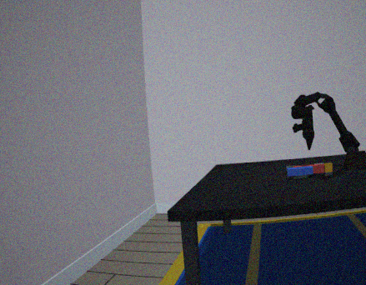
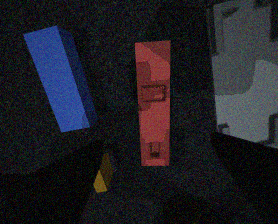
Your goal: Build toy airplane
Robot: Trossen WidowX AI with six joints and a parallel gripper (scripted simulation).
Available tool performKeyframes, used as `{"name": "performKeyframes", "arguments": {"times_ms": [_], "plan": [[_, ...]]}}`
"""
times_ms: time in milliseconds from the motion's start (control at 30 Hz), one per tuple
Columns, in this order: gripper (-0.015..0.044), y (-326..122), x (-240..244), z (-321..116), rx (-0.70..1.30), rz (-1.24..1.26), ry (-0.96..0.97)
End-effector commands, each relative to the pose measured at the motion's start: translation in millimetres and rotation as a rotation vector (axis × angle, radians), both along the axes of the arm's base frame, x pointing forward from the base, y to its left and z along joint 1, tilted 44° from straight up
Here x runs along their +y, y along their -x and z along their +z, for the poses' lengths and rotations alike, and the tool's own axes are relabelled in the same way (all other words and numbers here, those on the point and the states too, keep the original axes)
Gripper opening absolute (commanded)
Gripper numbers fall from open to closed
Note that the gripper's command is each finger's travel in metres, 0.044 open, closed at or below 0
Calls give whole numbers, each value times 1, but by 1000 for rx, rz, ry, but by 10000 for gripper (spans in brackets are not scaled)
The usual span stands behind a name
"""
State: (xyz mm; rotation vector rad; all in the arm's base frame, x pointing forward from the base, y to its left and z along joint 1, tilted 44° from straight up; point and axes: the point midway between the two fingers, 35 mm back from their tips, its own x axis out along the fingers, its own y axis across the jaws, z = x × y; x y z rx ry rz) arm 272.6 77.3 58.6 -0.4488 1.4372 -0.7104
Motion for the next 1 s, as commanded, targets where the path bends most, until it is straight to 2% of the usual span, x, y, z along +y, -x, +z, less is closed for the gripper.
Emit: {"name": "performKeyframes", "arguments": {"times_ms": [0, 200, 967], "plan": [[440, -1, -3, 2, -13, -32, 15], [440, 0, -38, -35, -14, -32, 16], [440, 0, -62, -60, -14, -31, 17]]}}
